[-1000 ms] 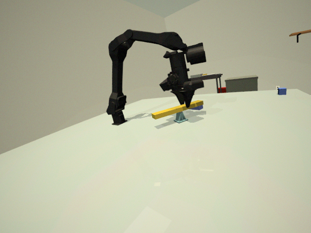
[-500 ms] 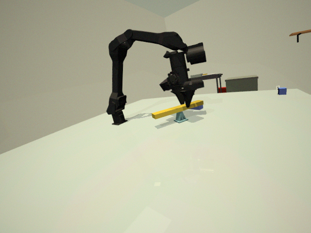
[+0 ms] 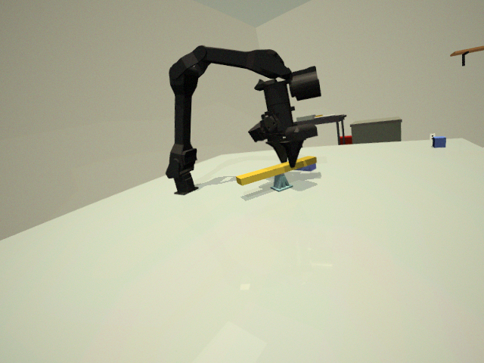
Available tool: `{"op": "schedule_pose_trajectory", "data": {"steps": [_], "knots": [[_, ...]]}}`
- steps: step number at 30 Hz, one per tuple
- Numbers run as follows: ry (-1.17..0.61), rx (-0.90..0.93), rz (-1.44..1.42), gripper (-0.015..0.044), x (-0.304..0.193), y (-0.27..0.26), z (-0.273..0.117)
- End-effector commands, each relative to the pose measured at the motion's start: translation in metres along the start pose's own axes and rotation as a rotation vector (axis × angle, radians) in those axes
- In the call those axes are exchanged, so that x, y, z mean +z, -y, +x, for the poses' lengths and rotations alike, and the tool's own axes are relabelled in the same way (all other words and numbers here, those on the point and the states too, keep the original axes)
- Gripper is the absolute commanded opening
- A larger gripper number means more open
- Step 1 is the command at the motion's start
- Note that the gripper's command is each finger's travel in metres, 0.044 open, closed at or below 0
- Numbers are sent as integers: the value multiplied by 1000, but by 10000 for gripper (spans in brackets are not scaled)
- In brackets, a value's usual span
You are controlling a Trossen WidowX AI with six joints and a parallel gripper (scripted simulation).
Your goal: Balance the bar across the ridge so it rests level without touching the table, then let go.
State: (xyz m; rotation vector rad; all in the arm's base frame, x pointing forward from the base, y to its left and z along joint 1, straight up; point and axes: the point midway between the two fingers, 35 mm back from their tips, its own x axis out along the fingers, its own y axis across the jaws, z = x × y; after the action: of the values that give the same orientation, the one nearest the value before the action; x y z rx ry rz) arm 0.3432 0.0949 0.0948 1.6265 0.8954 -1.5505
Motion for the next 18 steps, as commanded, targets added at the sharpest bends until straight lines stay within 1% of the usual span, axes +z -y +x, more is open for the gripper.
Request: {"op": "schedule_pose_trajectory", "data": {"steps": [1,5,11,12,18], "knots": [[0,0,0,0,0,0,0],[0,0,0,0,0,0,0],[0,0,0,157,0,0,0],[0,0,0,167,0,0,0],[0,0,0,167,0,0,0]]}}
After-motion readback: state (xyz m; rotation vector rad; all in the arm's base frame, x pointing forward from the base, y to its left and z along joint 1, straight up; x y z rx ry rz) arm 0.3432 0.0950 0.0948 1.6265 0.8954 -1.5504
